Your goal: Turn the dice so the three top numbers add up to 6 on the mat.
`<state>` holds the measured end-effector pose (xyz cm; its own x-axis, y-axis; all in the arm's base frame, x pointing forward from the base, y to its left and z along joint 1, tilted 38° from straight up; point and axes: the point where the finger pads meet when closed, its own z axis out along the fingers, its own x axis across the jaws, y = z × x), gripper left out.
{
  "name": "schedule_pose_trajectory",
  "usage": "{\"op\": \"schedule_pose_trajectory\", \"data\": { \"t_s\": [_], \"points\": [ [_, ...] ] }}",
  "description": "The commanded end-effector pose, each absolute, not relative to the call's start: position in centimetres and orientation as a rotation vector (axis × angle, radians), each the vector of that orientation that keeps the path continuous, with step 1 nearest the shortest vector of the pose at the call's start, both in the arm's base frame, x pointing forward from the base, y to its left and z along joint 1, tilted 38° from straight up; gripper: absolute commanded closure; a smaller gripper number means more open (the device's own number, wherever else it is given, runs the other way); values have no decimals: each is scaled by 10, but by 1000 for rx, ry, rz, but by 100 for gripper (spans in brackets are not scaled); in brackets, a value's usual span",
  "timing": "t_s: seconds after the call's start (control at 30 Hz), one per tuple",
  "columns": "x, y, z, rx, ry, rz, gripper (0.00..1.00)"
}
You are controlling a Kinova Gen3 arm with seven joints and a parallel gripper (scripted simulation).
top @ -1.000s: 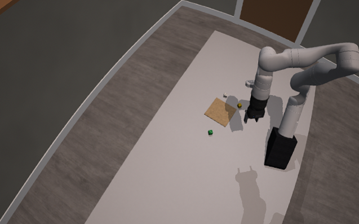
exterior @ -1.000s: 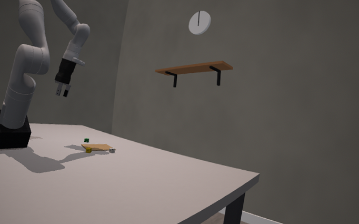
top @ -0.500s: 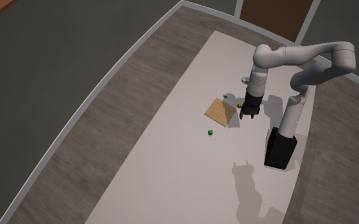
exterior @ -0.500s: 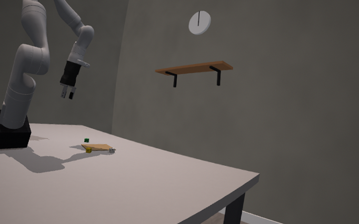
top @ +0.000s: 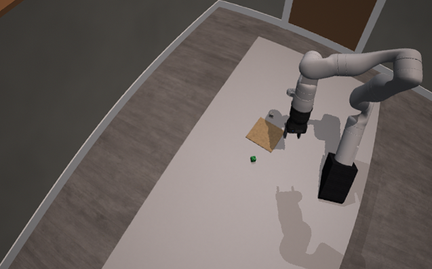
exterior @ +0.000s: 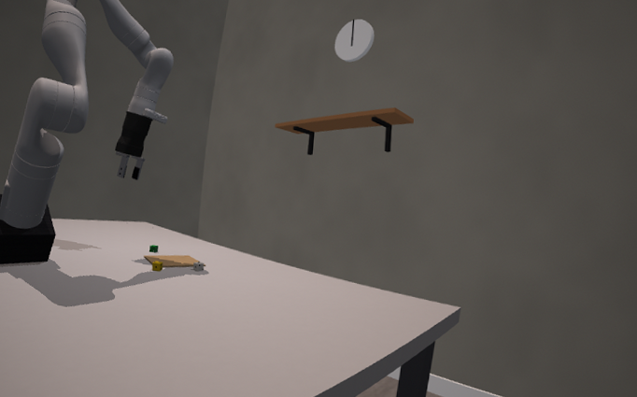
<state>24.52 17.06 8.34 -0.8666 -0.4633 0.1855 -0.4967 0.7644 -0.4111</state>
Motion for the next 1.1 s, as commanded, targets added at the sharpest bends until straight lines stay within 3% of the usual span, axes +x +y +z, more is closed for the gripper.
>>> {"op": "schedule_pose_trajectory", "data": {
  "t_s": [0.0,1.07],
  "points": [
    [253,164,85,750,-2896,709,0],
    [295,132,97,613,-2972,771,0]
  ]
}}
